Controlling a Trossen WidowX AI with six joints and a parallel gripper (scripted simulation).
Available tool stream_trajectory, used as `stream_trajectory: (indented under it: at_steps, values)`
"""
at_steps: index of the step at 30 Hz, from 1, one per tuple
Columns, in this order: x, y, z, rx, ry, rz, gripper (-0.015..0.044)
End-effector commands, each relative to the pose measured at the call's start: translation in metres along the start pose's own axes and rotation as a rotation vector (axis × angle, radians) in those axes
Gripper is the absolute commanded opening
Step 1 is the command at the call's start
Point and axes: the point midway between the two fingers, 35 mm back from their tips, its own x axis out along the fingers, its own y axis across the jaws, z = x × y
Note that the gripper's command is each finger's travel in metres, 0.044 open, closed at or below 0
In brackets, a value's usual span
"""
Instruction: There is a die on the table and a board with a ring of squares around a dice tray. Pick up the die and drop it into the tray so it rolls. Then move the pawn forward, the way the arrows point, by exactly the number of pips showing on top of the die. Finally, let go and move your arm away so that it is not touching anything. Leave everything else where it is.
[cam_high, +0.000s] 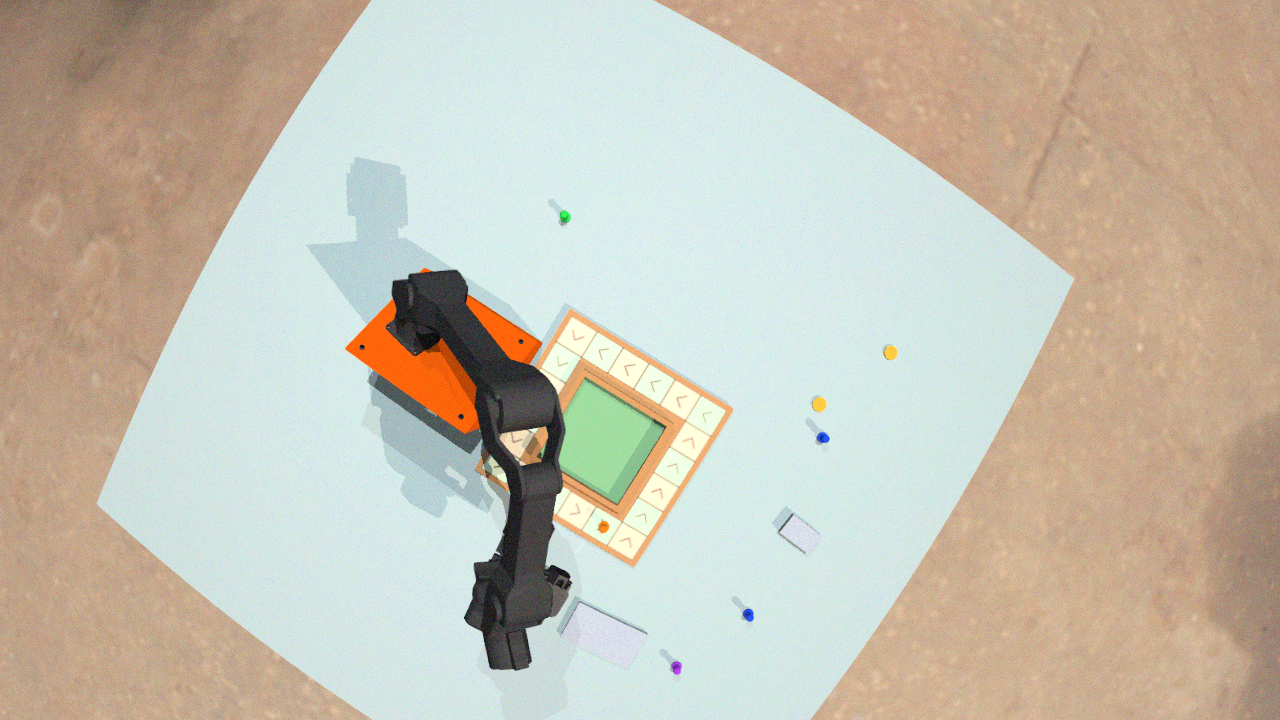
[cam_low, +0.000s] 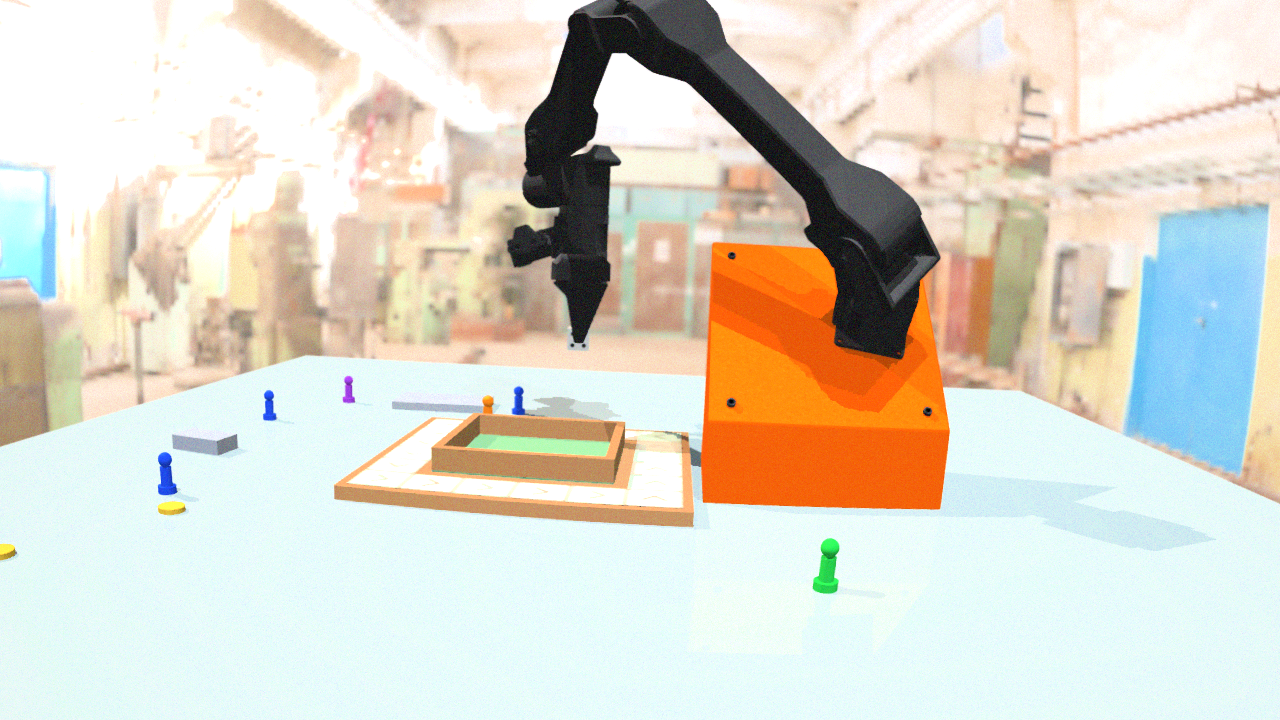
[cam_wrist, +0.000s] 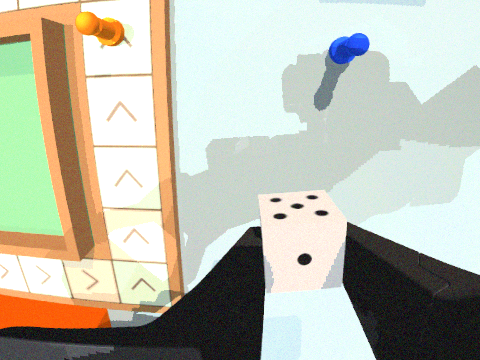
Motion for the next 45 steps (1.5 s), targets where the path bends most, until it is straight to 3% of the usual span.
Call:
stream_trajectory:
  at_steps: [1,7,45]
  values:
    - [-0.033,0.001,-0.004,-0.005,0.0,-0.005,0.0]
    - [-0.034,0.006,-0.002,0.035,0.0,-0.007,0.0]
    - [-0.013,0.129,0.041,1.044,-0.011,-0.014,0.0]
